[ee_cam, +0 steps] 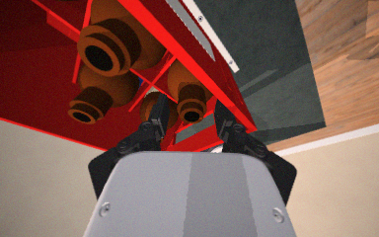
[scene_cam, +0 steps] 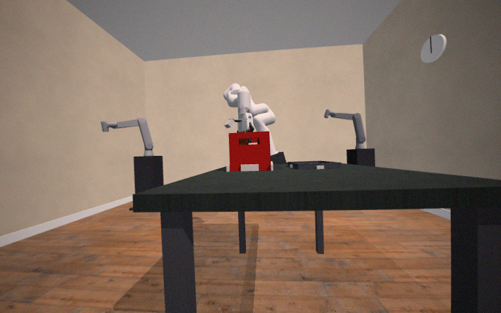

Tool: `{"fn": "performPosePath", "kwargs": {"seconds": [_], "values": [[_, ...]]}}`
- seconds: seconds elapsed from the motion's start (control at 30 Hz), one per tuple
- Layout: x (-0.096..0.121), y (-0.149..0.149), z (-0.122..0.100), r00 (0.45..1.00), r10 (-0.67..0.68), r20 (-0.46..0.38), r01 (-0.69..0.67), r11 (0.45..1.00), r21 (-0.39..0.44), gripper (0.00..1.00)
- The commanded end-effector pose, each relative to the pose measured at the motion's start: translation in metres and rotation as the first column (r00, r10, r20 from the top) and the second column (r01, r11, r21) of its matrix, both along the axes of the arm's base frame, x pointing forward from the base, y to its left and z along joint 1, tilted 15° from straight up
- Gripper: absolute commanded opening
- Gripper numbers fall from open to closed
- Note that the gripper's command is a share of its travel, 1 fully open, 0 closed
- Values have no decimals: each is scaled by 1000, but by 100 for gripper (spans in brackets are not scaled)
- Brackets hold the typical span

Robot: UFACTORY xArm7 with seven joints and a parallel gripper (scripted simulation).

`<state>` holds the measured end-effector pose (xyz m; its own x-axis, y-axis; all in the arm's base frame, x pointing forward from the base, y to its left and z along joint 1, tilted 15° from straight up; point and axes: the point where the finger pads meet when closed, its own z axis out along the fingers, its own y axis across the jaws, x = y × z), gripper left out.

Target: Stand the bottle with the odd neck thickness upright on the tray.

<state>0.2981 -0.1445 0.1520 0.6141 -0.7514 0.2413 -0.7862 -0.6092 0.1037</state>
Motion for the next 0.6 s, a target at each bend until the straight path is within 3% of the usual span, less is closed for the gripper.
{"fn": "performPosePath", "kwargs": {"seconds": [0.0,0.27,0.57], "values": [[1,0,2,1000,1,3,-1,1000,-1,65],[0,2,10,1000,1,3,-1,1000,-1,65],[-1,9,34,1000,1,3,-1,1000,-1,65]]}}
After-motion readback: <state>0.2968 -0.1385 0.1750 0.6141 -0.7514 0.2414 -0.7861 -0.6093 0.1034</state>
